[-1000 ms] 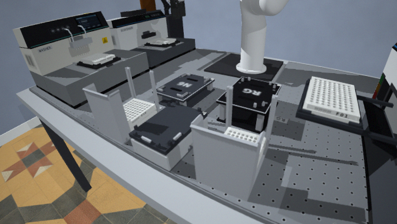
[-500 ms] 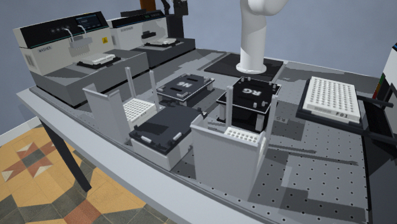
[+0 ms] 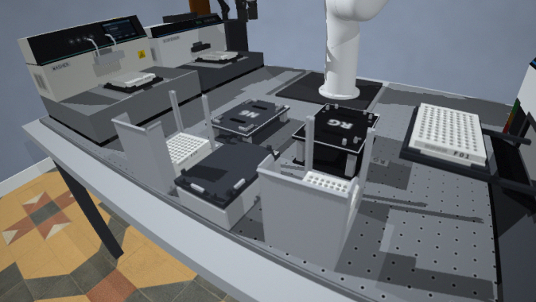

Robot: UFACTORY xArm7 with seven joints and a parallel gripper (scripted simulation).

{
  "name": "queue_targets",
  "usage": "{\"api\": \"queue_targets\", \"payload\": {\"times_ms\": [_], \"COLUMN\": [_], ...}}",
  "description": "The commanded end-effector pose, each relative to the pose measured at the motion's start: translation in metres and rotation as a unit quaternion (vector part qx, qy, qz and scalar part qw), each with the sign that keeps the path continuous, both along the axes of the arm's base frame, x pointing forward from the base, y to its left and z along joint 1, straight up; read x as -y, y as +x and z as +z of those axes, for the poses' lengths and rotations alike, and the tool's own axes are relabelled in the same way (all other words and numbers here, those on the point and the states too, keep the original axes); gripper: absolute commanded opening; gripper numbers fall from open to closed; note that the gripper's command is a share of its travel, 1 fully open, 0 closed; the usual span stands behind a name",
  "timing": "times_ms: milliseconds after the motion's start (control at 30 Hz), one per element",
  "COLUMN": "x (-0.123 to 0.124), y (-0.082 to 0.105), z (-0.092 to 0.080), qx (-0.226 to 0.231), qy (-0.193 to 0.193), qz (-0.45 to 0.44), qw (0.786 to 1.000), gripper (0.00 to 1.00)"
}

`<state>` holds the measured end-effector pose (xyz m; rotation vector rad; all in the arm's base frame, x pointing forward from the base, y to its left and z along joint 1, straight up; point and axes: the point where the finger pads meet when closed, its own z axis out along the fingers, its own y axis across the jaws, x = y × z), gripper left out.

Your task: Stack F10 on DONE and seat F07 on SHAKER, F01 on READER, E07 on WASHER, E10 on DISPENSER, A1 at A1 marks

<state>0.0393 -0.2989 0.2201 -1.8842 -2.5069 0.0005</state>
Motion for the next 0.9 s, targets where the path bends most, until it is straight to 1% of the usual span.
{"api": "queue_targets", "payload": {"times_ms": [0,67,167,267,333,667,733,800,867], "x": [0.007,0.009,0.019,0.028,0.028,0.062,0.064,0.07,0.074], "y": [-0.014,-0.016,-0.017,-0.018,-0.018,-0.022,-0.023,-0.023,-0.023], "z": [0.001,0.001,0.001,0.001,0.001,0.001,0.001,0.001,0.001], "qx": [0.001,0.001,0.0,0.0,0.0,0.0,0.0,0.0,0.0], "qy": [-0.001,-0.001,-0.002,-0.002,-0.002,-0.002,-0.002,-0.002,-0.002], "qz": [0.0,0.0,-0.049,-0.049,-0.049,-0.049,-0.049,-0.089,-0.098], "qw": [1.0,1.0,0.999,0.999,0.999,0.999,0.999,0.996,0.995], "gripper": [1.0,1.0,1.0,1.0,1.0,1.0,1.0,1.0,1.0]}}
